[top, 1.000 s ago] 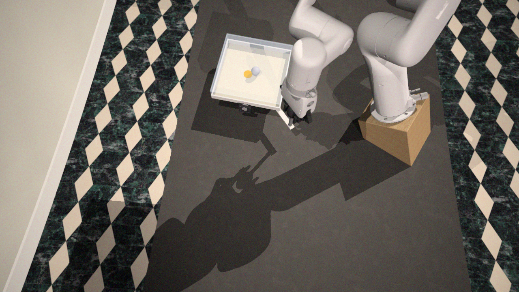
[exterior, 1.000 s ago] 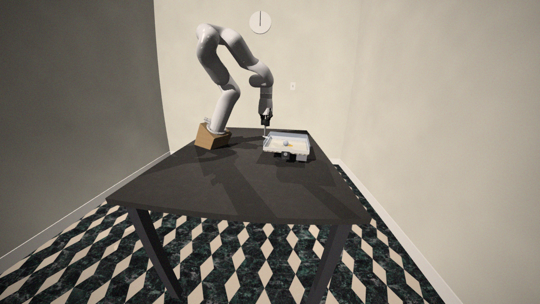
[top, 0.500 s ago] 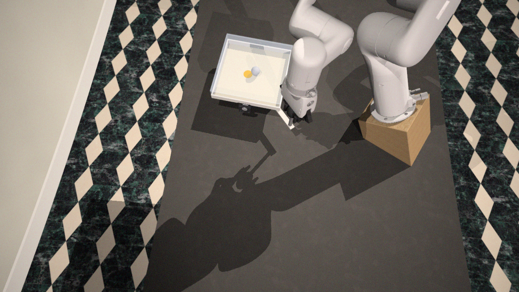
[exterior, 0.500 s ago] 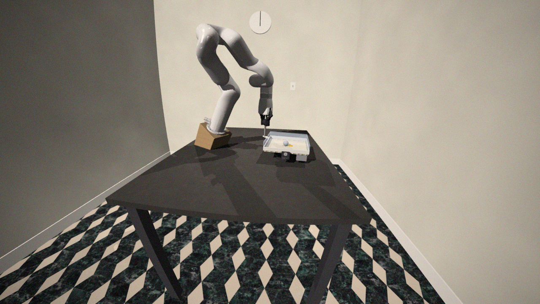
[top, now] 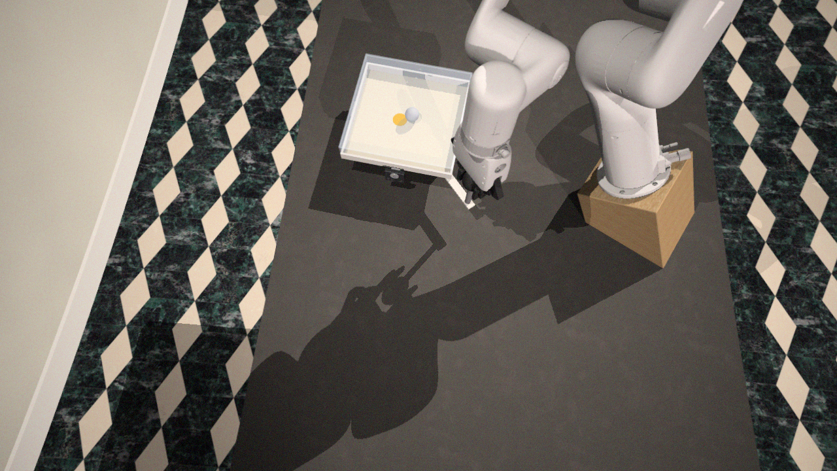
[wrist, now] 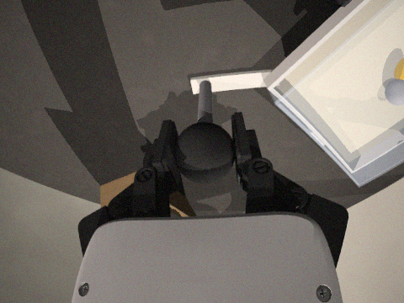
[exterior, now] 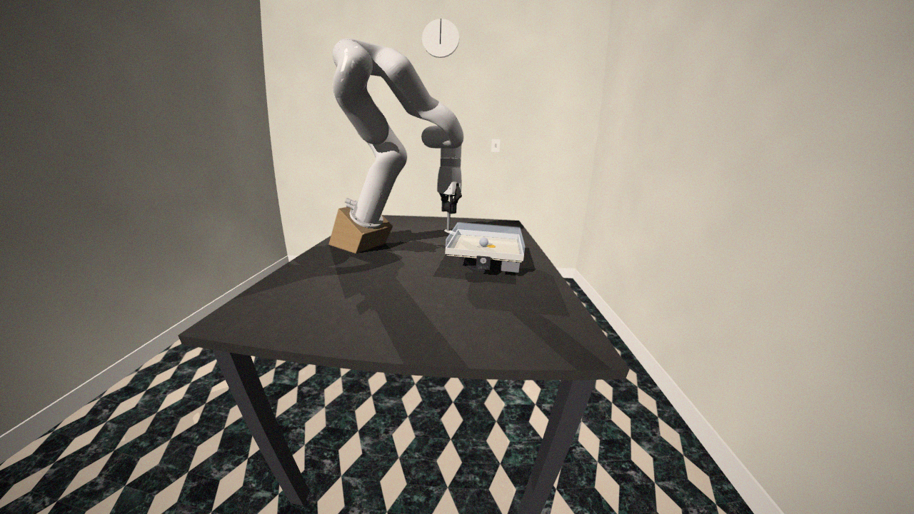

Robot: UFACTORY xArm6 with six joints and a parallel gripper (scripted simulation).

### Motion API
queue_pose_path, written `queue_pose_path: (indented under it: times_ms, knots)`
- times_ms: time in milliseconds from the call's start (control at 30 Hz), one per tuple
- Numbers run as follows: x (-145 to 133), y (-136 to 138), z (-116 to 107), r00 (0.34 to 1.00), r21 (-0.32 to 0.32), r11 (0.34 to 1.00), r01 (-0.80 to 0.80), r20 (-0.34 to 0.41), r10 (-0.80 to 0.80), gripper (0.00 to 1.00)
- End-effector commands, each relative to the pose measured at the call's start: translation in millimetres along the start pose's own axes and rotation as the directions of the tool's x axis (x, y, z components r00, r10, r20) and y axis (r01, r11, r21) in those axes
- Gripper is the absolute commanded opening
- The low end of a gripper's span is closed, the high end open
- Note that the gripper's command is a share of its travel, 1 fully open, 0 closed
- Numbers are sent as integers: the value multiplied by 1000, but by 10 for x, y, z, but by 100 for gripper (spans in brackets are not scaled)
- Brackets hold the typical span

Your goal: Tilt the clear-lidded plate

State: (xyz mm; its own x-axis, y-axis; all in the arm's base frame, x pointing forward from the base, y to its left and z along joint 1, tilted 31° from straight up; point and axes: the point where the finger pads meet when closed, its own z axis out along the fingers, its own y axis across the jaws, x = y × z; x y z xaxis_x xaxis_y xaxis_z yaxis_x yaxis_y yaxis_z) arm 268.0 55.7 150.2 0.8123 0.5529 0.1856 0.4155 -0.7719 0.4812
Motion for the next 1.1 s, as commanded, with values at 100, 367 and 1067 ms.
queue_pose_path:
  times_ms: [100,367,1067]
  knots:
    - [10,16,-33,1000,0,1000,-2,-7,2,0]
    - [11,19,-40,1000,0,1000,-2,-7,2,0]
    - [21,12,-24,1000,0,1000,-2,-7,2,0]
